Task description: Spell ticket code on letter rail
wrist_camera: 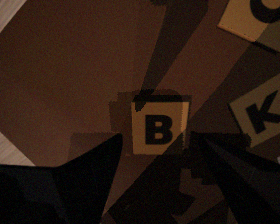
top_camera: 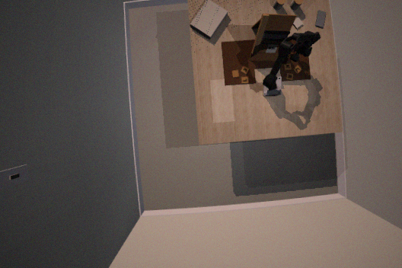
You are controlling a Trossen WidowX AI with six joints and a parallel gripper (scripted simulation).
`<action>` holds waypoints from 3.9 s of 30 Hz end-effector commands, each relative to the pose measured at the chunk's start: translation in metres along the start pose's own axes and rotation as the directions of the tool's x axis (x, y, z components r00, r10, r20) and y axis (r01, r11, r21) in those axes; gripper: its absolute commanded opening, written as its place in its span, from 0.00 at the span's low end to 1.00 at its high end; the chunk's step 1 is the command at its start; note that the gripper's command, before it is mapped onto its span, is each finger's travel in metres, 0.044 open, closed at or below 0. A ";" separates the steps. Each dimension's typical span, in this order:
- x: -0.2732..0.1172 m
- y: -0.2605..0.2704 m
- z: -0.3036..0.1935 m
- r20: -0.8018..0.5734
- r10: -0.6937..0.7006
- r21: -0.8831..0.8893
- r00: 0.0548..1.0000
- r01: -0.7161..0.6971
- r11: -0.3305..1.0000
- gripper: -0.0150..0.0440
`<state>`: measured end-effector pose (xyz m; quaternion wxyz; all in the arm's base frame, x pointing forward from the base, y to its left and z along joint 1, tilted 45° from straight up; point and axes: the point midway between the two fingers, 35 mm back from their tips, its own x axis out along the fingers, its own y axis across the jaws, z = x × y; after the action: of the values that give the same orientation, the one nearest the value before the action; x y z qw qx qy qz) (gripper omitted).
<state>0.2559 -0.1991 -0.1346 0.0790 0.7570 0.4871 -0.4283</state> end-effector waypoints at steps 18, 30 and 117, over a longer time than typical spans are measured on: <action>0.020 -0.001 -0.001 -0.004 -0.001 0.007 1.000 0.001 1.000 0.83; 0.020 -0.001 -0.001 -0.004 -0.001 0.007 1.000 0.001 1.000 0.83; -0.018 0.006 -0.004 -0.032 0.101 -0.161 0.994 -0.105 0.981 0.25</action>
<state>0.2587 -0.2107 -0.1228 0.1272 0.7717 0.4816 -0.3954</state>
